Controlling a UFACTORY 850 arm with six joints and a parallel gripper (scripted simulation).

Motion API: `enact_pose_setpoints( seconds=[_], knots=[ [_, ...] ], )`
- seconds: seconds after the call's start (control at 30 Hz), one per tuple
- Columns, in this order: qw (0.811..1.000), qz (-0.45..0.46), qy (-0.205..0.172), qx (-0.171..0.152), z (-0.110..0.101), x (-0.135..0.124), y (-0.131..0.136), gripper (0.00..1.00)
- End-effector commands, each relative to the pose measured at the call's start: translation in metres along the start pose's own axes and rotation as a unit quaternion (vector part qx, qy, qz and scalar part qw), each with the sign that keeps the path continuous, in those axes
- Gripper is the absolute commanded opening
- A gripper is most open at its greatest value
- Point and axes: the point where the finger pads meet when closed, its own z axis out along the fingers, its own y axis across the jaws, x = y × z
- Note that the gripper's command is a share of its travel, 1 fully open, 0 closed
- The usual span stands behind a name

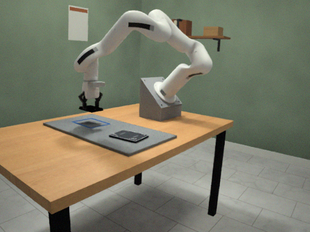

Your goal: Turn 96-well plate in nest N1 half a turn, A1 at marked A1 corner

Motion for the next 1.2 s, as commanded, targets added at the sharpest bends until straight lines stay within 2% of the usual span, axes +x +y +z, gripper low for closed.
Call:
enact_pose_setpoints(
  seconds=[0.0,0.87,1.17],
  knots=[
    [1.0,0.0,0.0,-0.001,-0.001,0.0,0.001,0.0],
    [1.0,0.0,0.0,-0.001,-0.001,0.0,0.001,0.0],
    [1.0,0.0,0.0,-0.001,0.014,0.0,0.001,0.0]
  ],
)
